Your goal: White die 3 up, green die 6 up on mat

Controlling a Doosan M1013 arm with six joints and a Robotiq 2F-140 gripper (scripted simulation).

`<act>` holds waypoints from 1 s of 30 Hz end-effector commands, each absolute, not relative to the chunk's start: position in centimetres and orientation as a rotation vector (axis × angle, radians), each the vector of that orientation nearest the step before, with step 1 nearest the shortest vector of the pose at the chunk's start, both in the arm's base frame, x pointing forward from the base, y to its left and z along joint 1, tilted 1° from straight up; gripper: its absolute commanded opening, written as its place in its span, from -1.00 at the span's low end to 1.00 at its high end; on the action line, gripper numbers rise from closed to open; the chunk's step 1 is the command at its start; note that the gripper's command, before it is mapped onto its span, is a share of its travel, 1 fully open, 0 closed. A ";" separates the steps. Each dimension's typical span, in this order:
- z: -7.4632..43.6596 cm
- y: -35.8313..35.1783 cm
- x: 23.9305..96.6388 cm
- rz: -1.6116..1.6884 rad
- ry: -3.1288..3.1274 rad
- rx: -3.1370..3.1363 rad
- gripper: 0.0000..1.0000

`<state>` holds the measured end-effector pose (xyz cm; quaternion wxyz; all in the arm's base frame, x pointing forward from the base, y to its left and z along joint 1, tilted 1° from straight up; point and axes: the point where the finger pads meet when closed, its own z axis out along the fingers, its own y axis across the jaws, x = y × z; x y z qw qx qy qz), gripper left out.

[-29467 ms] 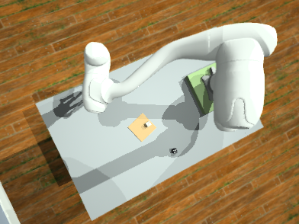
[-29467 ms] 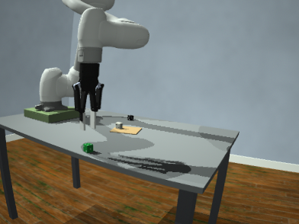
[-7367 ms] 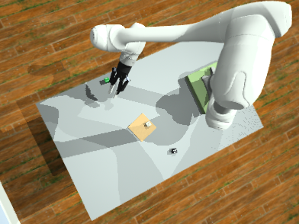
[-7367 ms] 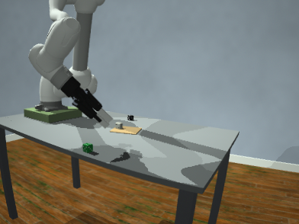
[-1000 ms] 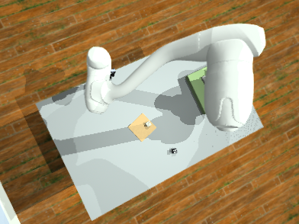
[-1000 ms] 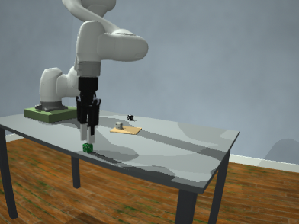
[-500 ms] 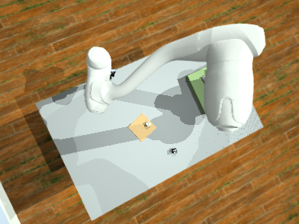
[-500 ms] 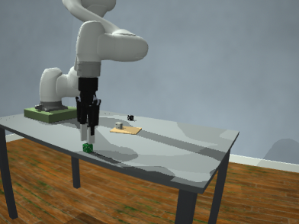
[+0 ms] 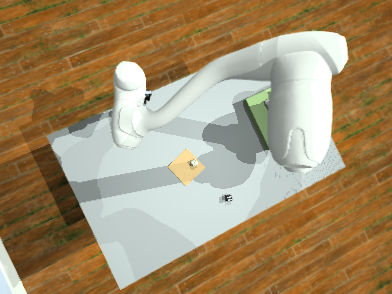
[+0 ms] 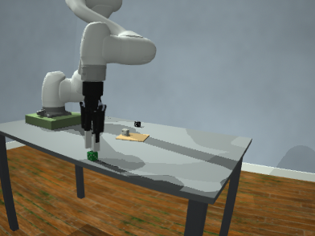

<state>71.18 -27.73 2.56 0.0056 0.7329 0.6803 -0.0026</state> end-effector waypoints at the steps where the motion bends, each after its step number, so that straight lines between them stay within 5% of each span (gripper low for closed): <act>1: 2.6 -27.7 71.2 -0.008 2.130 2.294 -0.30; 30: 0.7 -27.8 71.2 -0.008 2.130 2.294 -0.30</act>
